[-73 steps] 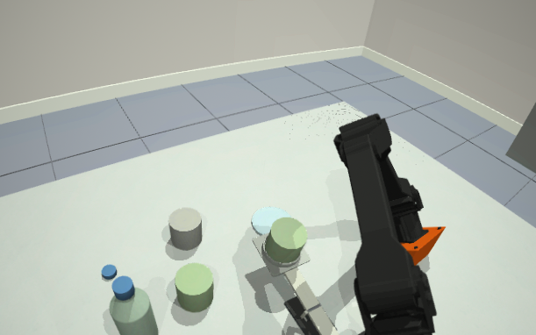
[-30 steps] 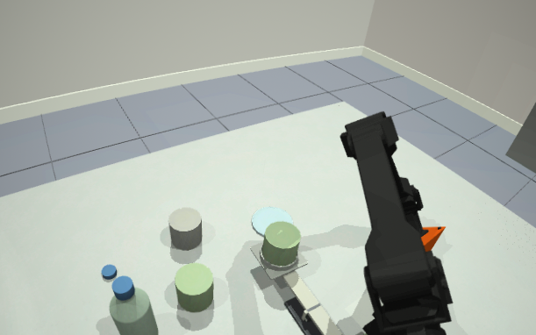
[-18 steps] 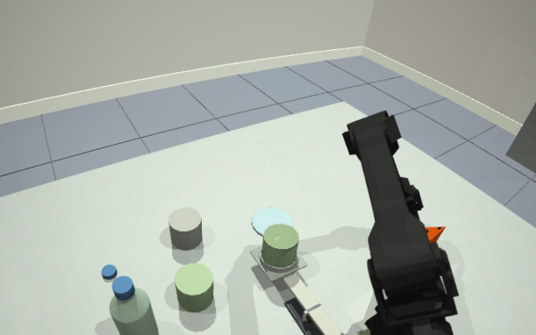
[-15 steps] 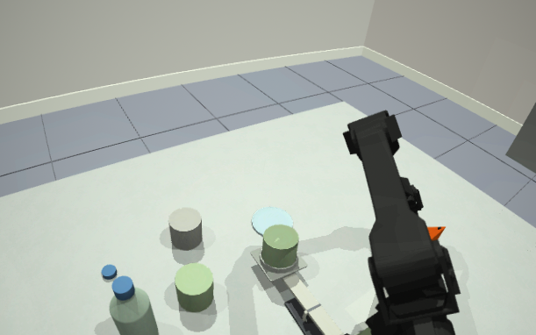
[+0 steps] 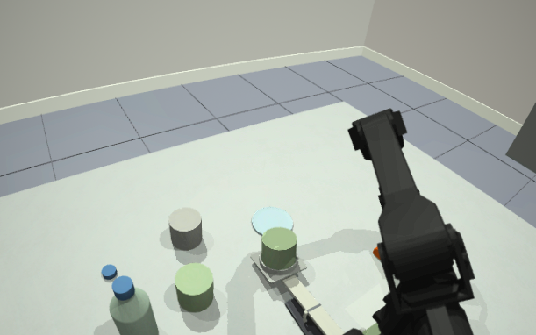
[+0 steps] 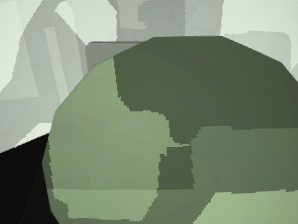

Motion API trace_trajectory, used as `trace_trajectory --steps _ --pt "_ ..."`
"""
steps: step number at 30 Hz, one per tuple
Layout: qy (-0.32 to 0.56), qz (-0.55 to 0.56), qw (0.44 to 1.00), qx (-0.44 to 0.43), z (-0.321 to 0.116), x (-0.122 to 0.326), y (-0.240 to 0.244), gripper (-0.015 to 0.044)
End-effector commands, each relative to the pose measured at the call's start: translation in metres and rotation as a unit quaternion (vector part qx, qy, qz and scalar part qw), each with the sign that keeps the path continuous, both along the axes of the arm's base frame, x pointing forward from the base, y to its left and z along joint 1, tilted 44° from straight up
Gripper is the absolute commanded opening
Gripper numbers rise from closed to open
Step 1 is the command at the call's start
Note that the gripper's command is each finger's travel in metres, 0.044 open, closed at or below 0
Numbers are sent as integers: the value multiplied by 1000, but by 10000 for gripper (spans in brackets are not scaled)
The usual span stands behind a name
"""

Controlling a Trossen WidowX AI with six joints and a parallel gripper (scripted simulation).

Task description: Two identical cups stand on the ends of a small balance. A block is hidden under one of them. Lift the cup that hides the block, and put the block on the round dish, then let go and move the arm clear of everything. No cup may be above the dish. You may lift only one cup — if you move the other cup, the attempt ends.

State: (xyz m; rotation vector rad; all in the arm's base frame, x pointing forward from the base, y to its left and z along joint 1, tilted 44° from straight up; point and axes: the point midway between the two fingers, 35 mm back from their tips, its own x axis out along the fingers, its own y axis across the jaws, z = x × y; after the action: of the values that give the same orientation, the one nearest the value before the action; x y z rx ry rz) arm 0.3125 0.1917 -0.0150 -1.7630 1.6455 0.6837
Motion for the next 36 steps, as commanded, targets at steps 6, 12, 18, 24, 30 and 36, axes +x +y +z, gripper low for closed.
trace_trajectory --steps 6,12,18,24,30,36 --pt "-2 1 1000 4 10 -1 9 0" --pt "-2 3 1000 5 16 -2 14 0" --pt "-2 5 1000 5 22 -4 19 0" --pt "-2 7 1000 6 28 -6 24 0" --pt "-2 8 1000 7 34 -7 29 0" --pt "-1 10 1000 7 40 -9 33 0"
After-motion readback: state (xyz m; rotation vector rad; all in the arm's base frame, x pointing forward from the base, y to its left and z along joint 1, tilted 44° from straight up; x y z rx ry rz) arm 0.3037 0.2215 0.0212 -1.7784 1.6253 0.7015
